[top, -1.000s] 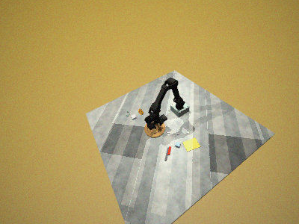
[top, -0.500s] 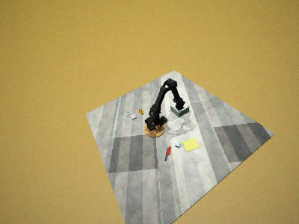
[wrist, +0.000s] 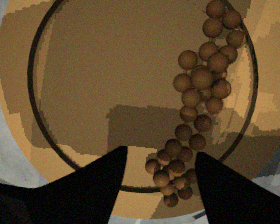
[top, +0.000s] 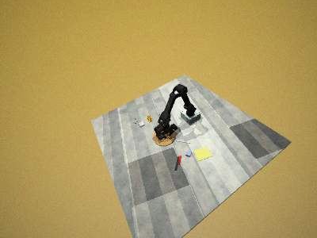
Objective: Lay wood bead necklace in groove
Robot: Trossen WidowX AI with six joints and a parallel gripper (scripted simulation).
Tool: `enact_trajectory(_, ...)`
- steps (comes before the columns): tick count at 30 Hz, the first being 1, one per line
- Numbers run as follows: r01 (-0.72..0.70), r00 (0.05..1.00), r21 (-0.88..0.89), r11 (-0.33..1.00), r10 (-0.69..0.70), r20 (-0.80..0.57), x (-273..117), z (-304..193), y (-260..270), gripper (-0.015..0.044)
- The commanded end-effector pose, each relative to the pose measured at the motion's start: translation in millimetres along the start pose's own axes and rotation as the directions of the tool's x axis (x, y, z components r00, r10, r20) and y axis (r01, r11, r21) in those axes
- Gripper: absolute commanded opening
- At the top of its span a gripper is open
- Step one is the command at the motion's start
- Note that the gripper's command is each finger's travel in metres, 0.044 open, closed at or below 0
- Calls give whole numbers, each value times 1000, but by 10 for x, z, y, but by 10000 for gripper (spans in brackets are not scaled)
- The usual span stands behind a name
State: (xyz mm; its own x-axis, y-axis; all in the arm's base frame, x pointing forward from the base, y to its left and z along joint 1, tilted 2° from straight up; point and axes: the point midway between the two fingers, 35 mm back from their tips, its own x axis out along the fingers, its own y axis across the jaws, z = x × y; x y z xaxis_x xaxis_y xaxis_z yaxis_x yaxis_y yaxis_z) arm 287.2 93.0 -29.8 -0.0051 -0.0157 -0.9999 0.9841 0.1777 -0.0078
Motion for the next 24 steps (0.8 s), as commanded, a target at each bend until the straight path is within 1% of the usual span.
enact_trajectory(1,0,1000,0,1000,0,0,-2,0,2,66)
enact_trajectory(3,0,1000,0,1000,0,0,-2,0,2,14)
enact_trajectory(4,0,1000,0,1000,0,0,-2,0,2,0)
enact_trajectory(24,0,1000,0,1000,0,0,-2,0,2,0)
